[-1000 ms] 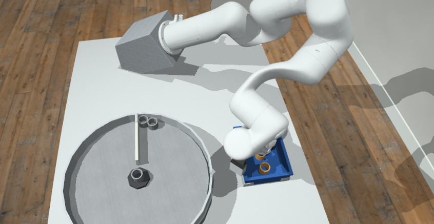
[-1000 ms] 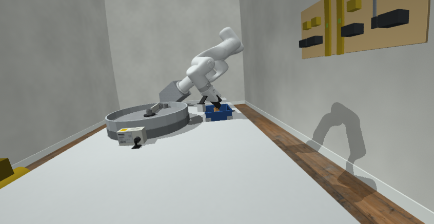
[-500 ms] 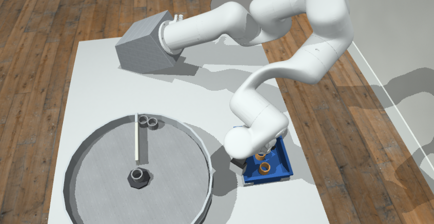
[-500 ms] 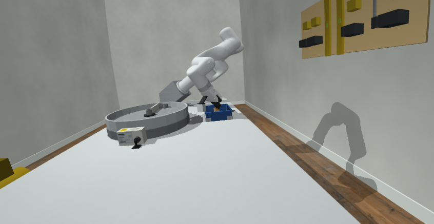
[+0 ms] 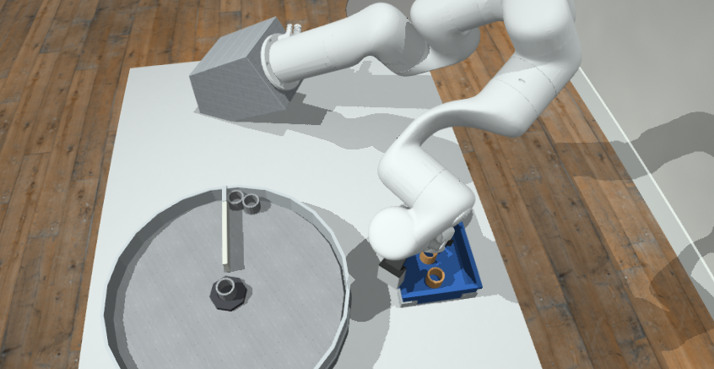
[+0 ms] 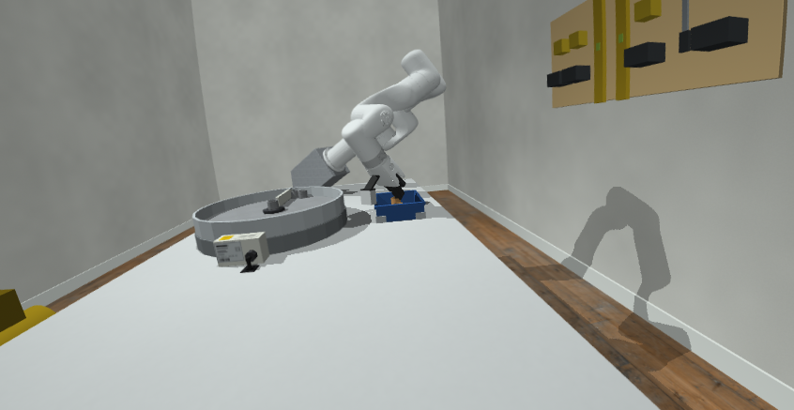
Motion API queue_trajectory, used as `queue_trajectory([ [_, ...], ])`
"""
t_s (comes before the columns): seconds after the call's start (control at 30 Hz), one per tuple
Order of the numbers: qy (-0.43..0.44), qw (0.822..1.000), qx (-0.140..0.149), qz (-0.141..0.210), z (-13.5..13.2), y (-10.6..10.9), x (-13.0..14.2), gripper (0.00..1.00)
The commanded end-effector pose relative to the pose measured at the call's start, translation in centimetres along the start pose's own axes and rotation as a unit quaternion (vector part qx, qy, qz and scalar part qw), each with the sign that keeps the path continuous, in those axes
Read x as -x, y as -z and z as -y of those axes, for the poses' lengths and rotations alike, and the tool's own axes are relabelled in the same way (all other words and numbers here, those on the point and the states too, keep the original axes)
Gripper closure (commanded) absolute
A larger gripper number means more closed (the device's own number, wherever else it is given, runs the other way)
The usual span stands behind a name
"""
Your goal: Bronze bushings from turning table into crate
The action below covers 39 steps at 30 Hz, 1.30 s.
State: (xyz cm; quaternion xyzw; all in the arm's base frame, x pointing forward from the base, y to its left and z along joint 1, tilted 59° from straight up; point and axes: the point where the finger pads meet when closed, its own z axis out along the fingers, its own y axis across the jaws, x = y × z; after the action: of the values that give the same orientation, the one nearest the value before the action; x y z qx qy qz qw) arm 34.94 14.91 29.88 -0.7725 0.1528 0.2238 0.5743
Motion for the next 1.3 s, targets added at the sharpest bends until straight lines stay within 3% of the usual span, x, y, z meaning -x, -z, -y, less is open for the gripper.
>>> queue_trajectory([
  [0.0,-0.001,1.000,0.006,0.014,-0.21,-1.17,0.49,1.00],
  [1.27,-0.001,1.000,0.006,0.014,-0.23,-1.84,0.33,1.00],
])
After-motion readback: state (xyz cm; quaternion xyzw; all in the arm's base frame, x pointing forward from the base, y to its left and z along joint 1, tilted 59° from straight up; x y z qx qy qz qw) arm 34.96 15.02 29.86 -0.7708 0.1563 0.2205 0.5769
